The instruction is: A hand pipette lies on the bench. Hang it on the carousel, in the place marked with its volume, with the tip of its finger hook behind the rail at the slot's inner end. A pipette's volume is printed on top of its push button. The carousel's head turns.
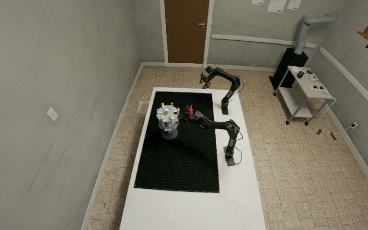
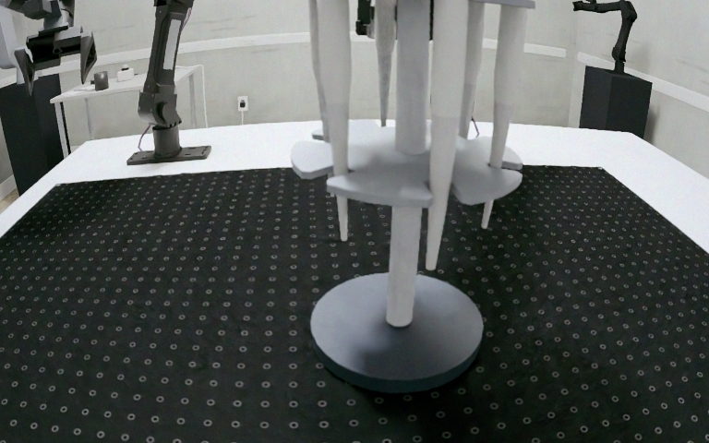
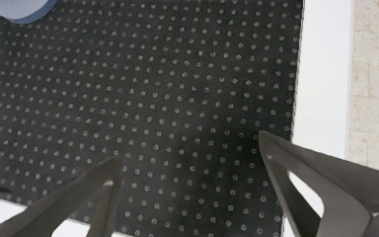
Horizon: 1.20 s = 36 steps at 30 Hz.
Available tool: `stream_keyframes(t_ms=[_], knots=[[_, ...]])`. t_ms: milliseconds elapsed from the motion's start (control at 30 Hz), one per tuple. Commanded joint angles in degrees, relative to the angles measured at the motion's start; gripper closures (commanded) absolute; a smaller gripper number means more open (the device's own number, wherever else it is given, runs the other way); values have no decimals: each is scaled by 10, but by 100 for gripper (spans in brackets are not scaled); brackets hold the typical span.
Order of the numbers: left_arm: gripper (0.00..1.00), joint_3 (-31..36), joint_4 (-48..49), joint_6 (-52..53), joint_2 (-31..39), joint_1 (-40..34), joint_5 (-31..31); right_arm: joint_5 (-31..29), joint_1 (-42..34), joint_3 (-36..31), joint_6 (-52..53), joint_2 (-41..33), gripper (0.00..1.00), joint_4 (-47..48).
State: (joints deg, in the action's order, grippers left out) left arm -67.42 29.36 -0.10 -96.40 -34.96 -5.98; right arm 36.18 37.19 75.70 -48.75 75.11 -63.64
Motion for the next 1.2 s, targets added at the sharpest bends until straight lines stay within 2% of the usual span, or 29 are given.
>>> stream_keyframes(t_ms=[0, 700, 800, 1167], knots=[[88, -27, 16, -8, 18, 0, 2, 9, 5, 11, -3, 4, 0, 5], [88, -70, 15, -8, -44, 22, 21, 9, 5, 11, -3, 4, 0, 5], [88, -69, 16, -8, -24, 15, 21, 9, 5, 11, -3, 4, 0, 5], [88, -69, 16, -9, -24, 15, 17, 9, 5, 11, -3, 4, 0, 5]])
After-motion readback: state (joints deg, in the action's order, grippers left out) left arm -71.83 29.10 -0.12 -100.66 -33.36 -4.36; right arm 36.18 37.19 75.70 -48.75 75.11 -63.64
